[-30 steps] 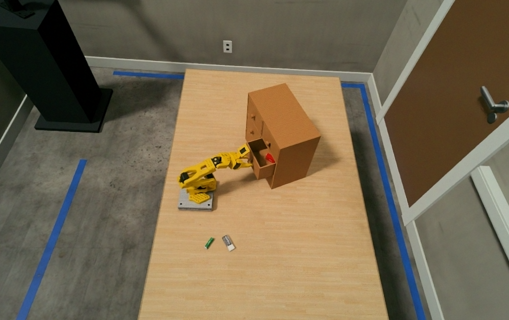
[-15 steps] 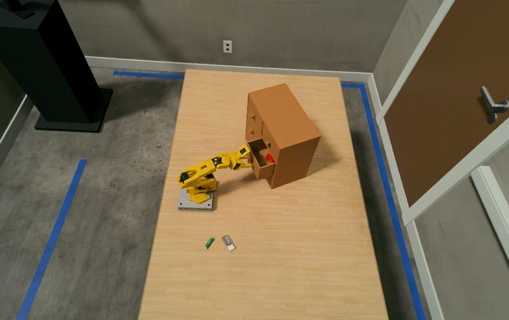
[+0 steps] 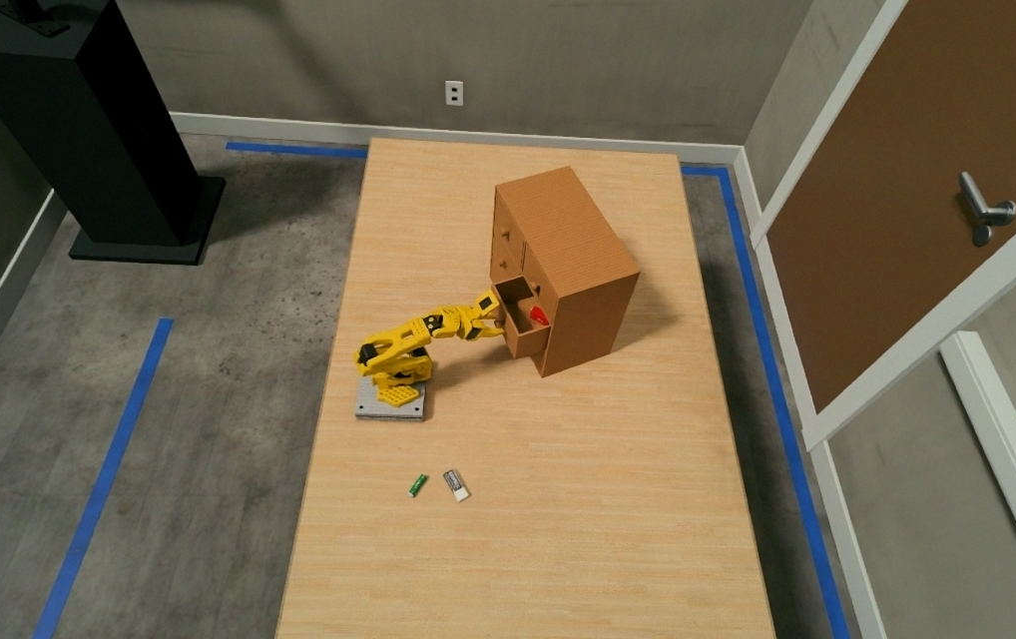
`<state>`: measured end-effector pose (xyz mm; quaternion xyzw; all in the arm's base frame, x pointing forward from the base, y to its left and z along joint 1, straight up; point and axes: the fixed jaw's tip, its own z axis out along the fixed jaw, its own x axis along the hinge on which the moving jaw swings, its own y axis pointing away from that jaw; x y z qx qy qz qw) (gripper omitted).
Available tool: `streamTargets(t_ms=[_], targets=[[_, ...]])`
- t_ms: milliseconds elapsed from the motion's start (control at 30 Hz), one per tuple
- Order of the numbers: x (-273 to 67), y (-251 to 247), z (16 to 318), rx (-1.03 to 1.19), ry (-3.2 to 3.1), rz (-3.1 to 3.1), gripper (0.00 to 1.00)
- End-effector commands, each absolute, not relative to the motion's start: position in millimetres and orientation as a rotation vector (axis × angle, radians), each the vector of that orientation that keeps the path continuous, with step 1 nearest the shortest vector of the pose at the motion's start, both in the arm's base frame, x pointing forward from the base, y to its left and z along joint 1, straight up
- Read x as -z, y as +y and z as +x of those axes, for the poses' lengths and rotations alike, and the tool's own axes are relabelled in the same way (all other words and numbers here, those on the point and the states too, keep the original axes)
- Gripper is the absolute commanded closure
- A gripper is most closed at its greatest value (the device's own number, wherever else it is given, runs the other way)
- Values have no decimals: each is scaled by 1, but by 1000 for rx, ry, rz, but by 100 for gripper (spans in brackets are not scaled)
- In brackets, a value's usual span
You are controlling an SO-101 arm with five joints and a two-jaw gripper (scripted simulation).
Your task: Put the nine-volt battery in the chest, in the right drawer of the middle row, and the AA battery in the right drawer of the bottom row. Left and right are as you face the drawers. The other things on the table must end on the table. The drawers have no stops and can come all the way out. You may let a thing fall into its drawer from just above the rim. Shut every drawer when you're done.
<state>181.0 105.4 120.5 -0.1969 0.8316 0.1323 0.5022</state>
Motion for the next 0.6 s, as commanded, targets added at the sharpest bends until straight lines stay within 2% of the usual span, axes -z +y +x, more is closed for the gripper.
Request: streamTargets(t_ms=[0,367,567], targets=[[-116,103,181,-310,2019,-472,79],[-116,103,181,-310,2020,-472,79],[-116,103,181,-310,2020,-472,83]])
